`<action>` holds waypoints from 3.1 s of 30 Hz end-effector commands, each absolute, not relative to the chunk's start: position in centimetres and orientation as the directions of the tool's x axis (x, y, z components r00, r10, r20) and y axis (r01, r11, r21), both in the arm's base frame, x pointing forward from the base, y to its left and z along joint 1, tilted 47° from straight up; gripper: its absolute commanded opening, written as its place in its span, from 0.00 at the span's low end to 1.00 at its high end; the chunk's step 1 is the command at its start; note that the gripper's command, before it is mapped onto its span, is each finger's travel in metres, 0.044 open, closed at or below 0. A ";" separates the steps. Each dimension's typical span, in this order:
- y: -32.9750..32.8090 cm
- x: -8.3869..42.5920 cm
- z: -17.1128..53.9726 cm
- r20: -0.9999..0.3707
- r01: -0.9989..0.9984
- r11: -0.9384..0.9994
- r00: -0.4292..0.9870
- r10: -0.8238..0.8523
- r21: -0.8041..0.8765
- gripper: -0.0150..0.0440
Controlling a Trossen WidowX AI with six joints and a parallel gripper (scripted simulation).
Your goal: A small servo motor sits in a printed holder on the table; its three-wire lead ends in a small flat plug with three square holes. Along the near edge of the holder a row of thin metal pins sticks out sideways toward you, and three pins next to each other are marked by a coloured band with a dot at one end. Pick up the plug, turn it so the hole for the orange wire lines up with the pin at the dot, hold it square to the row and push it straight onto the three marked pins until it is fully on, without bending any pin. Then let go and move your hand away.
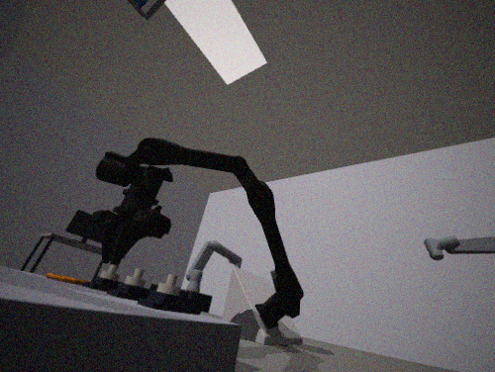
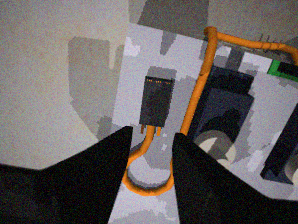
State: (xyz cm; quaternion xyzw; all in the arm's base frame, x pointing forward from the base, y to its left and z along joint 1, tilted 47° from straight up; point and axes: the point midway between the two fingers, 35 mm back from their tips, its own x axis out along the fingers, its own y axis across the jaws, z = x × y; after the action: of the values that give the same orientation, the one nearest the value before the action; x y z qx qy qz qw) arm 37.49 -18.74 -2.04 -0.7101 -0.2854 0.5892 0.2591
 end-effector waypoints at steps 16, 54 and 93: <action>-16.4 38.1 -4.4 -0.684 0.090 -0.698 0.146 0.715 -0.711 0.45; -19.7 36.8 0.0 -0.685 0.239 -0.697 0.145 0.714 -0.676 0.25; -15.2 31.7 5.7 -0.683 0.989 -0.085 0.143 0.716 0.118 0.25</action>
State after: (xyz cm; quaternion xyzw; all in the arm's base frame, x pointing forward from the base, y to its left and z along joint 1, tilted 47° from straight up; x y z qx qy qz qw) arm 32.20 -15.56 5.14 -0.7122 -0.5995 0.2640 -0.2523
